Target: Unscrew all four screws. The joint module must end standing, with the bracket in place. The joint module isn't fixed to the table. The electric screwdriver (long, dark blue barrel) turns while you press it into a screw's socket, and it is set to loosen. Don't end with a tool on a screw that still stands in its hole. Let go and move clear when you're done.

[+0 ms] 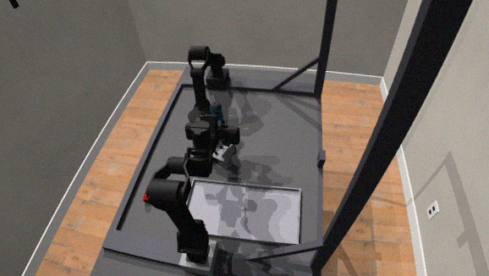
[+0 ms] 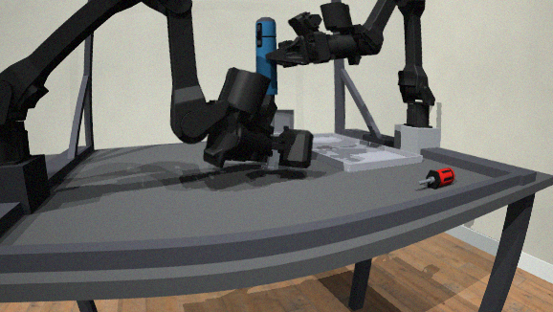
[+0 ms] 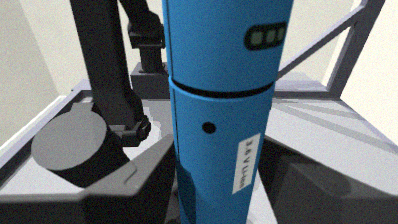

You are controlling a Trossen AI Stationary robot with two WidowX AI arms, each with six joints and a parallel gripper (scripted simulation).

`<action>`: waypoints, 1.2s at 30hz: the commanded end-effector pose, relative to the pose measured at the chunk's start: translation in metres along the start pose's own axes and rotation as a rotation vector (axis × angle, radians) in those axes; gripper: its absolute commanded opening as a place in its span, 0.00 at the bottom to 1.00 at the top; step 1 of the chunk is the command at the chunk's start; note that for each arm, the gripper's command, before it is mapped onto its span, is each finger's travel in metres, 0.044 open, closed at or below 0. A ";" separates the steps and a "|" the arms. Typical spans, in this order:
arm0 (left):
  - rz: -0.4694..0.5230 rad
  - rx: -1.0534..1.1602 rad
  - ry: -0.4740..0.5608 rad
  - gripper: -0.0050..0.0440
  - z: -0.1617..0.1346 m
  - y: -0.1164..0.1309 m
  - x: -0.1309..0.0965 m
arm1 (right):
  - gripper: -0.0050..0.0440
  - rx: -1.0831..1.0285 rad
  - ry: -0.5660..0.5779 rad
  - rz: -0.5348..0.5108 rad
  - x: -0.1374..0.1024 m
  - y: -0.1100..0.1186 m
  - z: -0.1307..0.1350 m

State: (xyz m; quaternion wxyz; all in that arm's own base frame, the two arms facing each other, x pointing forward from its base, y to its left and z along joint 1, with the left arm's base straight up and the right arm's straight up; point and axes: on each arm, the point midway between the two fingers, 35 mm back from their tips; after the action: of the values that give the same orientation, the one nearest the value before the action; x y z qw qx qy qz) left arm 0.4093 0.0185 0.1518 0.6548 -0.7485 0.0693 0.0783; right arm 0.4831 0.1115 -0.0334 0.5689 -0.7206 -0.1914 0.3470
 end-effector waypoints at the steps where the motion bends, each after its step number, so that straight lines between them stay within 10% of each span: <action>1: 0.004 0.000 -0.020 0.43 0.008 0.004 -0.001 | 0.59 -0.023 0.010 -0.027 0.000 -0.015 -0.006; 36: -0.005 0.009 -0.025 0.43 0.010 0.005 -0.004 | 0.59 -0.023 0.010 -0.027 0.000 -0.015 -0.006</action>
State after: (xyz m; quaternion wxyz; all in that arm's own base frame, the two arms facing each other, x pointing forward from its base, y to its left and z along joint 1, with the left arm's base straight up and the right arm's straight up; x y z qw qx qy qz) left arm 0.4071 0.0202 0.1530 0.6567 -0.7484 0.0623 0.0685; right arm 0.4831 0.1115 -0.0334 0.5689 -0.7206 -0.1914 0.3470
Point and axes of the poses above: on each arm, the point midway between the two fingers, 35 mm back from their tips, its own x axis out along the fingers, its own z axis across the jaws, y = z × x, and after that the axes turned 7 degrees about -x, right-handed
